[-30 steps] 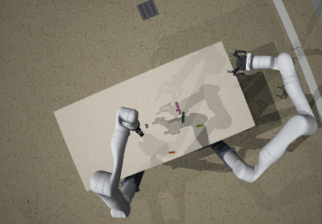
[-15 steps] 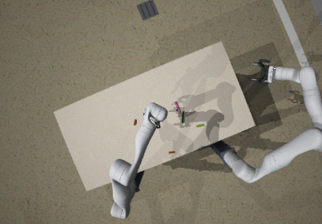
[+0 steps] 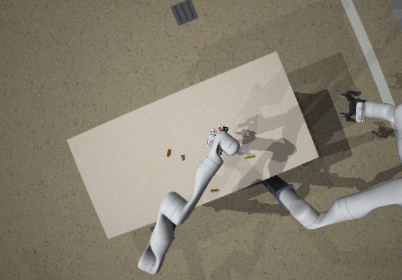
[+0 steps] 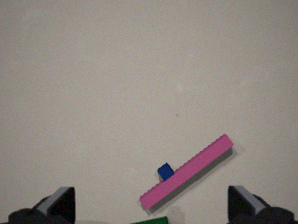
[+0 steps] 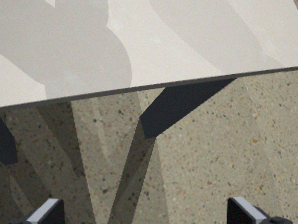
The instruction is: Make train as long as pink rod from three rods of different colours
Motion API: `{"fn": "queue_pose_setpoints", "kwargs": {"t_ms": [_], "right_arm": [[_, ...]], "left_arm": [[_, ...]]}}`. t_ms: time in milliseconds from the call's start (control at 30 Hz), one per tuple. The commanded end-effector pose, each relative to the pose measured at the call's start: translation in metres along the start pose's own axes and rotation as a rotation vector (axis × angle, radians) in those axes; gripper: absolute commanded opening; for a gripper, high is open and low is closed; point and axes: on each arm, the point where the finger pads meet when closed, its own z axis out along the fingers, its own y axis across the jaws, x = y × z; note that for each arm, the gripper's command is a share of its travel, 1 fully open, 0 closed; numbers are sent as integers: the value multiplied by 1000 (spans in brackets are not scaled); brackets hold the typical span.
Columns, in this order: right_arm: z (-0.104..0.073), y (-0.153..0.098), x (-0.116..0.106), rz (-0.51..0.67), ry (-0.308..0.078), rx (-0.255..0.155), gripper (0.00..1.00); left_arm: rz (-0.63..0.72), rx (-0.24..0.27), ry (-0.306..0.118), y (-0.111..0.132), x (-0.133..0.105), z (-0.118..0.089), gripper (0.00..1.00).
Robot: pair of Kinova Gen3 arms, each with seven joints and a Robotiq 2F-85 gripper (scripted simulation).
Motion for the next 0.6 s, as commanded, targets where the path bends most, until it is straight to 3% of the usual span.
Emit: {"fn": "queue_pose_setpoints", "kwargs": {"t_ms": [0, 200, 567], "right_arm": [[-15, -24, -21, -25, -41, 6, 1000], [-25, -45, -36, -40, -68, 19, 1000], [-44, -84, -60, -67, -115, 47, 1000]], "left_arm": [[87, -23, -7, 13, -27, 3, 1000], [123, -36, -11, 17, -38, 5, 1000], [124, -37, -12, 17, -39, 6, 1000]]}}
